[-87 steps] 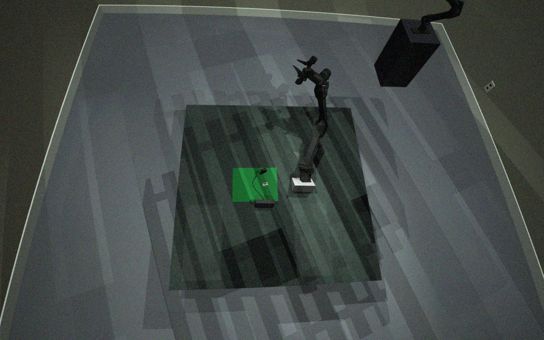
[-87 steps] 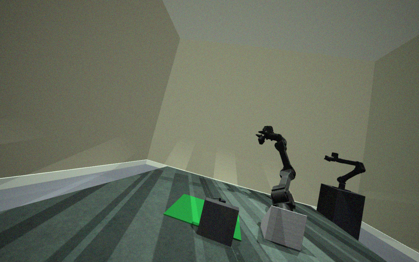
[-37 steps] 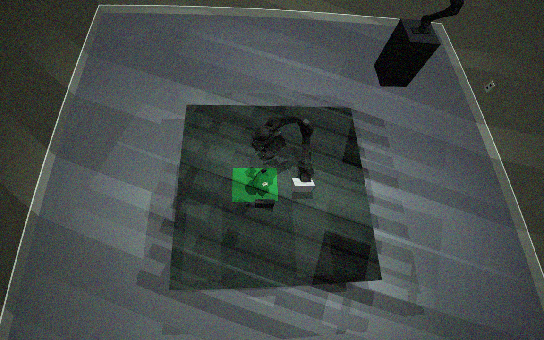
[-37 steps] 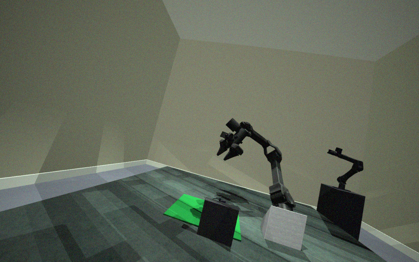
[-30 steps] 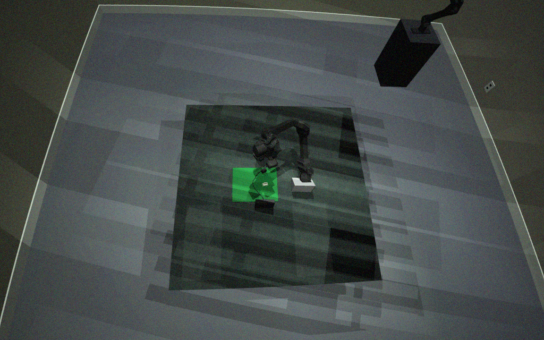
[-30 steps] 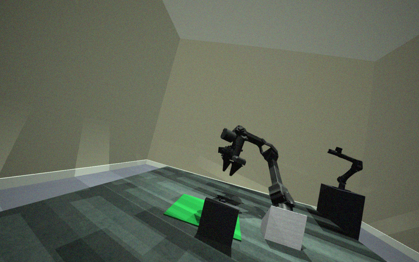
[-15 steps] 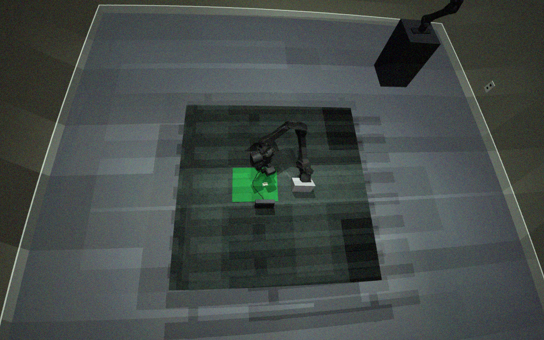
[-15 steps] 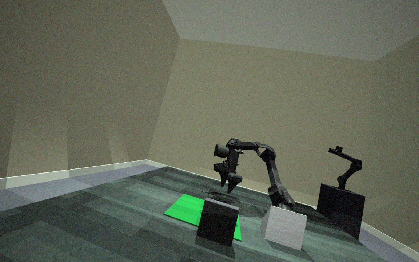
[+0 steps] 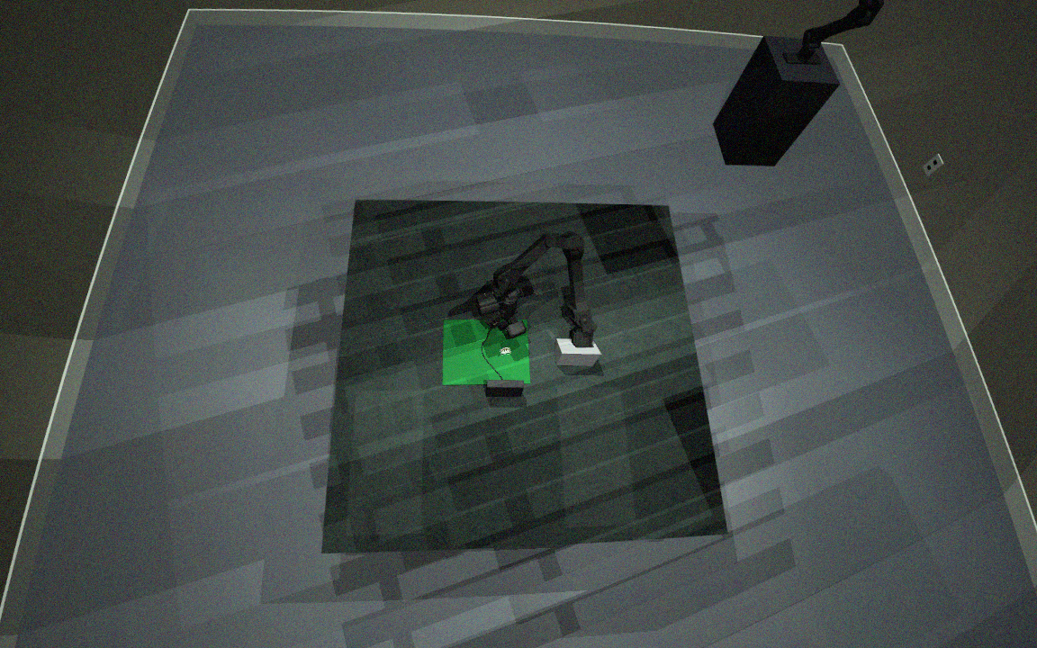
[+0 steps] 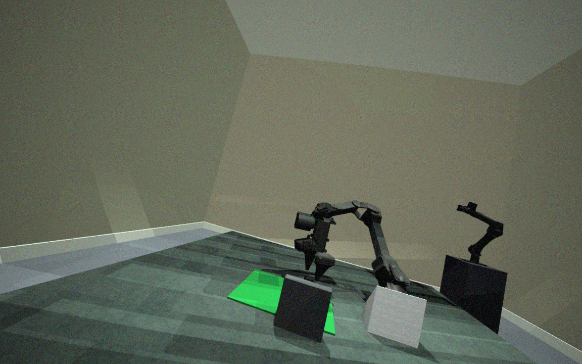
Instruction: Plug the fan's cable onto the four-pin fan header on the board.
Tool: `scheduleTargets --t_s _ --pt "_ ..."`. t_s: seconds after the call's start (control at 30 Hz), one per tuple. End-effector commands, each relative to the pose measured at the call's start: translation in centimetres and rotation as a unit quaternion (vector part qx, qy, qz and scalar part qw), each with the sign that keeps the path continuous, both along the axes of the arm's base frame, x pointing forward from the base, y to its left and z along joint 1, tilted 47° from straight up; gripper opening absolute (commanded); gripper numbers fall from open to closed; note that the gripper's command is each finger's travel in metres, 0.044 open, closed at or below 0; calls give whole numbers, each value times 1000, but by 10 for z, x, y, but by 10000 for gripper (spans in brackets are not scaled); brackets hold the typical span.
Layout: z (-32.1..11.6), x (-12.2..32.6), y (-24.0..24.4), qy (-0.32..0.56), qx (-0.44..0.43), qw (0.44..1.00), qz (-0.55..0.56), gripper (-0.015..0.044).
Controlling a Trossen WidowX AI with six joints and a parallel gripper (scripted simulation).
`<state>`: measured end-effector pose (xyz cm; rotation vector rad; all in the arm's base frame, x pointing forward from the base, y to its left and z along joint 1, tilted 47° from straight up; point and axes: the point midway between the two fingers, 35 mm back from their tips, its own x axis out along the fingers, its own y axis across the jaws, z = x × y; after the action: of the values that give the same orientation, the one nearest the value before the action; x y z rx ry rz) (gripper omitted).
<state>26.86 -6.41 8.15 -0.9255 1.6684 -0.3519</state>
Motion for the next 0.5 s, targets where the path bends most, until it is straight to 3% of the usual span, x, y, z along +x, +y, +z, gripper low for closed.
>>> scheduleTargets --t_s 0.0,0.47 --pt "-4 -1 -5 0 -2 1000 2 440" --pt "-19 -2 -22 0 -2 1000 2 440"
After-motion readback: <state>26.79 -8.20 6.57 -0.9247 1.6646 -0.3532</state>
